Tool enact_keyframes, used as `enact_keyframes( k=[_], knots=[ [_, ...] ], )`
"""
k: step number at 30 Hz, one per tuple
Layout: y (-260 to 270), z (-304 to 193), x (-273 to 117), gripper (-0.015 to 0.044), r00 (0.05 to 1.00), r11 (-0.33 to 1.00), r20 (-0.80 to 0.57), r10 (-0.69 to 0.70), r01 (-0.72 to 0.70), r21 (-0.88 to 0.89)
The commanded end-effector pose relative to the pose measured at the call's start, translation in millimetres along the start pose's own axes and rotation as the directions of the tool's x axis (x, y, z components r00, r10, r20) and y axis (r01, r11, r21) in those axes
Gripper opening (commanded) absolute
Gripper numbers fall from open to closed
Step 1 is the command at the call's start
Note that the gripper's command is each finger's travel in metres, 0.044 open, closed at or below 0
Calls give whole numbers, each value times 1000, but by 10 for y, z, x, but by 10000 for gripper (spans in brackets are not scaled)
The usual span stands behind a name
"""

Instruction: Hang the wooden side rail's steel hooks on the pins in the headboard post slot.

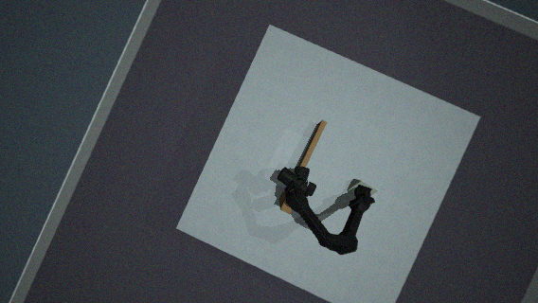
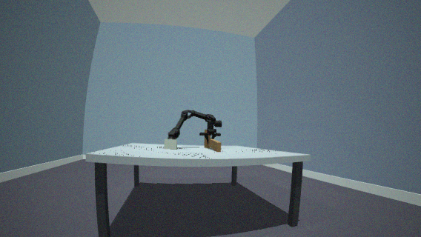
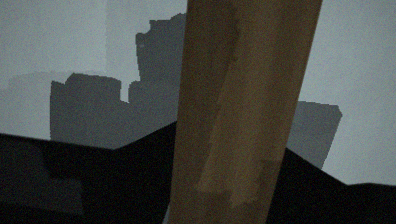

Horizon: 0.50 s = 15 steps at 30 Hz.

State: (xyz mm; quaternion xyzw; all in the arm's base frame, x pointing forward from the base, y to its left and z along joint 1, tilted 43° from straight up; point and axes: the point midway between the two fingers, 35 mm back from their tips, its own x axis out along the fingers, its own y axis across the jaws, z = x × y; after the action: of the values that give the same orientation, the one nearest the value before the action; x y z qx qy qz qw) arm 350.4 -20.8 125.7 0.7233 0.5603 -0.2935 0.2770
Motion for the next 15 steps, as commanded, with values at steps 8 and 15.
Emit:
enact_keyframes(
  k=[8,15],
  knots=[
    [9,-24,-28,0,1000,1000,0,7,-7,2],
    [9,-32,-28,0,1000,1000,0,7,-7,2]
  ],
)
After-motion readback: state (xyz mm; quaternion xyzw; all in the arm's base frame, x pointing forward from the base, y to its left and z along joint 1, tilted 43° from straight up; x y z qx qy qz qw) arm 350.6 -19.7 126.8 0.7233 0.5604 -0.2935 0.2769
